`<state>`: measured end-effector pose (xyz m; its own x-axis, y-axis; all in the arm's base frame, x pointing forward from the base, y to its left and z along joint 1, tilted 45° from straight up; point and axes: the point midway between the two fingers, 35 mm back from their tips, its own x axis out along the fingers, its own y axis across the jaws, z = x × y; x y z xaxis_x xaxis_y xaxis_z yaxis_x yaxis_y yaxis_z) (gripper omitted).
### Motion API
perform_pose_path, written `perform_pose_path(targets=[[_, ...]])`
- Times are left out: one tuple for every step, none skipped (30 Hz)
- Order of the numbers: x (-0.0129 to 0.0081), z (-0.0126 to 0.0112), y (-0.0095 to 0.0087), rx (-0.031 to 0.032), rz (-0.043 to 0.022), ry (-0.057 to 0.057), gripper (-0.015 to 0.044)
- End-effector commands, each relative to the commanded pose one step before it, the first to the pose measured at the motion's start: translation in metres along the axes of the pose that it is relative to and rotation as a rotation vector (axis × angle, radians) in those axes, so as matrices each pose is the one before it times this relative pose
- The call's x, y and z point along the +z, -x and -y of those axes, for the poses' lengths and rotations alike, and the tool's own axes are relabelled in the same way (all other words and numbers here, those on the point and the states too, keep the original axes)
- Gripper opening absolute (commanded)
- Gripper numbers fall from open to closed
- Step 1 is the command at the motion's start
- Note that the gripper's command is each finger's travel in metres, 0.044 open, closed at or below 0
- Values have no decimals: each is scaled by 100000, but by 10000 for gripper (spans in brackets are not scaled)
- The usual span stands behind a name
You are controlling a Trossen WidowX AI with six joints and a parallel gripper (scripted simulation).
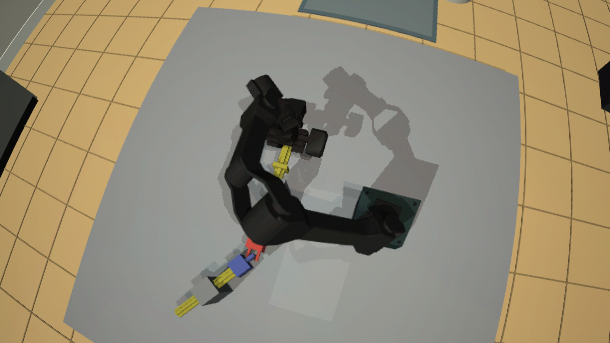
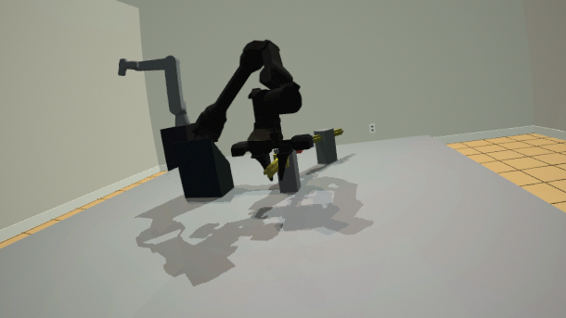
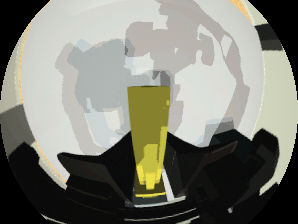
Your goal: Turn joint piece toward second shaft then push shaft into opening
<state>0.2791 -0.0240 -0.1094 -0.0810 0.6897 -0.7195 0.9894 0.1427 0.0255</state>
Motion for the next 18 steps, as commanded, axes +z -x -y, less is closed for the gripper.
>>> perform_pose_path(targets=[[-857, -10, -54, 143, -335, -322, 0], [-156, 0, -2, -3, -12, -3, 0], [-156, 0, -2, -3, -12, -3, 0], [-156, 0, -2, -3, -12, -3, 0], [-156, 0, -2, -3, -12, -3, 0], [-156, 0, -2, -3, -12, -3, 0], [-155, 0, -2, -3, -12, -3, 0], [-155, 0, -2, -3, -12, -3, 0], [-155, 0, -2, -3, -12, -3, 0], [-155, 0, -2, -3, -12, -3, 0], [-155, 0, -2, -3, -12, -3, 0], [-166, 1, -3, -3, -13, -3, 0], [-168, 2, -3, -3, -14, -3, 0], [-168, 3, -3, -4, -15, -3, 0], [-139, 3, -3, -3, -13, -2, 0], [-84, 2, -2, -2, -8, -1, 0], [-28, 1, -1, -1, -3, 0, 0], [0, 0, 0, 0, 0, 0, 0]])
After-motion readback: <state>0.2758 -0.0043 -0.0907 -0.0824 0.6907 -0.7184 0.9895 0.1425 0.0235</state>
